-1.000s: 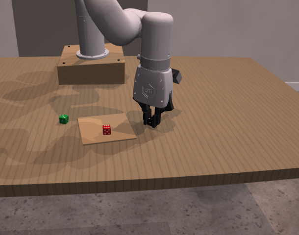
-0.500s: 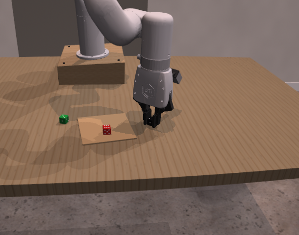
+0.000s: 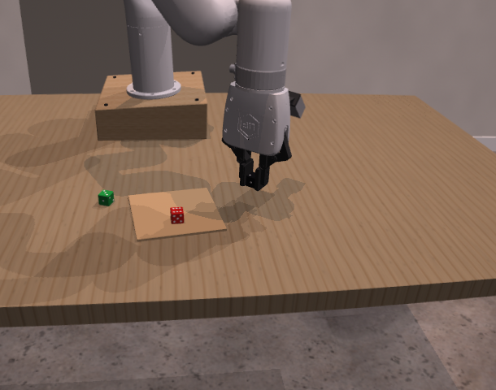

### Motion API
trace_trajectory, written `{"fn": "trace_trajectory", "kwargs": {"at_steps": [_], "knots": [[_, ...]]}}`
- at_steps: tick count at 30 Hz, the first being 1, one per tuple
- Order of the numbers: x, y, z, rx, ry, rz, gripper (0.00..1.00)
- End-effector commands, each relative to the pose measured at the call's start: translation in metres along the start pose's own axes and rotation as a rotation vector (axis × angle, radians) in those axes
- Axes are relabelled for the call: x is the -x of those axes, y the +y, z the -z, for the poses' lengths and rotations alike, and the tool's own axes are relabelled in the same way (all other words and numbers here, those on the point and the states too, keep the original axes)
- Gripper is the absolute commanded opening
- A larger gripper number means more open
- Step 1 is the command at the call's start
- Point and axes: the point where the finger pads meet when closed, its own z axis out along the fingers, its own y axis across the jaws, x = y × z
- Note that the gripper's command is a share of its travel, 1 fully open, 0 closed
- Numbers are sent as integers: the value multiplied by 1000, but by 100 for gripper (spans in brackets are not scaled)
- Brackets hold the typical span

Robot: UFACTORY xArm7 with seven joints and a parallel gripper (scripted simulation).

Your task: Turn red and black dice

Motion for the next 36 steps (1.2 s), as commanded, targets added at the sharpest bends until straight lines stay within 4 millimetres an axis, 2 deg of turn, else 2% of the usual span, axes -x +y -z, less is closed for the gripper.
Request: {"fn": "trace_trajectory", "kwargs": {"at_steps": [1, 3, 9, 22, 28, 36], "knots": [[1, 0, 41, 2, 5, 0, 15], [1, 0, 51, 2, 5, 0, 15], [1, 0, 59, 2, 5, 0, 15], [3, -3, 60, 2, 5, 16, 15], [25, -33, 59, 2, 12, 228, 15], [45, -65, 60, 4, 13, 441, 15]]}}
